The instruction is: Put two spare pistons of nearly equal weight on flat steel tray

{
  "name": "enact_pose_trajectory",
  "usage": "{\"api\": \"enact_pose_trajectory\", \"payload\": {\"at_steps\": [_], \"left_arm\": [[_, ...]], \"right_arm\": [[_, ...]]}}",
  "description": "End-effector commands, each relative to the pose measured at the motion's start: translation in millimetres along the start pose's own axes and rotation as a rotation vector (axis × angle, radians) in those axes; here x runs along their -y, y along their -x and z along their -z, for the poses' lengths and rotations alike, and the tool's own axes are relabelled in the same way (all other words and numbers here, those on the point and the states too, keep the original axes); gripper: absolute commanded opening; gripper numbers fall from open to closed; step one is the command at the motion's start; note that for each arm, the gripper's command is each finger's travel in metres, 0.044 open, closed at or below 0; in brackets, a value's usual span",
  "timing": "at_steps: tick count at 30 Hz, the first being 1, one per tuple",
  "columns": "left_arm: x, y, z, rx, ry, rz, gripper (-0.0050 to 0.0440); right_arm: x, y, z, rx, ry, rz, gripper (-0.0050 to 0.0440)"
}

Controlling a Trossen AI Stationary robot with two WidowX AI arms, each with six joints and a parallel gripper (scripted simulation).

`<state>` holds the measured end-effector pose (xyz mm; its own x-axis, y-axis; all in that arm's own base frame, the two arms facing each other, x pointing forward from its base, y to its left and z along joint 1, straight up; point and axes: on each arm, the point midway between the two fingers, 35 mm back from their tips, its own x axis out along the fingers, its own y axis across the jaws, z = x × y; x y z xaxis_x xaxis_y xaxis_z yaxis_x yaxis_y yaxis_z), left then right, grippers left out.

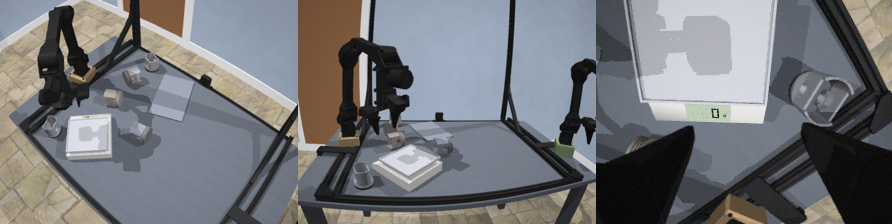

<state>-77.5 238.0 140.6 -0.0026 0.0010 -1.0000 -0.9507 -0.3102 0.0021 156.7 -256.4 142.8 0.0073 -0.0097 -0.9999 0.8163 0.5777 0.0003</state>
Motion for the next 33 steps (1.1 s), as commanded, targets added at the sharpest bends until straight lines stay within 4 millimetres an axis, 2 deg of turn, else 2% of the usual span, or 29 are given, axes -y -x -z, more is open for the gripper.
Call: {"api": "enact_pose_trajectory", "payload": {"at_steps": [1,8,14,16,31,33], "left_arm": [[0,0,0,-0.002,-0.002,0.002,0.0440],[0,0,0,-0.002,-0.002,0.002,0.0440],[0,0,0,-0.002,-0.002,0.002,0.0440],[0,0,0,-0.002,-0.002,0.002,0.0440],[0,0,0,-0.002,-0.002,0.002,0.0440],[0,0,0,-0.002,-0.002,0.002,0.0440]], "right_arm": [[-13,-1,5,-0.003,0.062,0.002,0.0378],[-44,-1,12,-0.005,0.083,0.002,0.0378],[-66,-1,32,-0.005,0.243,0.001,0.0378],[-66,-1,32,-0.005,0.243,0.001,0.0378],[-123,0,81,-0.005,0.643,0.000,0.0378],[-123,0,81,-0.005,0.643,0.000,0.0378]]}}
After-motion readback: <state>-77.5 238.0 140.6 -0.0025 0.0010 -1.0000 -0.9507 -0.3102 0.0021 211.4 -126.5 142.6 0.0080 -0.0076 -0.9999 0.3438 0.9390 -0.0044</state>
